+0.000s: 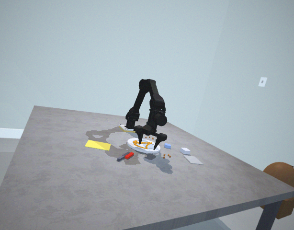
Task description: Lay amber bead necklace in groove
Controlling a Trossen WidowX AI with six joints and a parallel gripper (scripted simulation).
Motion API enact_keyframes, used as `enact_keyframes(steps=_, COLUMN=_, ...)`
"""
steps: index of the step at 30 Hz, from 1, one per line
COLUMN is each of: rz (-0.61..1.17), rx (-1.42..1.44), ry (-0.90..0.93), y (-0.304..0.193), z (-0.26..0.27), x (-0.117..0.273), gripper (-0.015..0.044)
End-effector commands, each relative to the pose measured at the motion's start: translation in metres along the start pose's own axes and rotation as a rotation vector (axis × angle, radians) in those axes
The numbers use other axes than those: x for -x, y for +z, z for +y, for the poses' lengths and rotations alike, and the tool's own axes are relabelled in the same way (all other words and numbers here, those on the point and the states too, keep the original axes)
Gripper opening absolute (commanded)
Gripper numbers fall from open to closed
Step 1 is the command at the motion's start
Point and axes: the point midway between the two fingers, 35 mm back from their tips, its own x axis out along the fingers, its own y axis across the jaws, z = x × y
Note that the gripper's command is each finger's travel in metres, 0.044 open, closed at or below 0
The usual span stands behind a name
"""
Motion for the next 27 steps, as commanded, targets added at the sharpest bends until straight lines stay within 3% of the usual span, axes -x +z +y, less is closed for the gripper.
enact_keyframes(steps=1, rz=-0.003, rx=-0.003, ry=0.001, y=0.000, z=0.000, x=0.002, gripper=0.0440)
enact_keyframes(steps=8, rz=-0.003, rx=-0.003, ry=0.001, y=0.000, z=0.000, x=0.002, gripper=0.0440)
enact_keyframes(steps=16, rz=-0.003, rx=0.565, ry=0.000, y=-0.009, z=-0.004, x=0.031, gripper=0.0230)
enact_keyframes(steps=20, rz=-0.003, rx=0.621, ry=0.000, y=-0.010, z=-0.005, x=0.033, gripper=0.0125)
enact_keyframes(steps=27, rz=-0.003, rx=0.621, ry=0.000, y=-0.010, z=-0.005, x=0.032, gripper=0.0120)
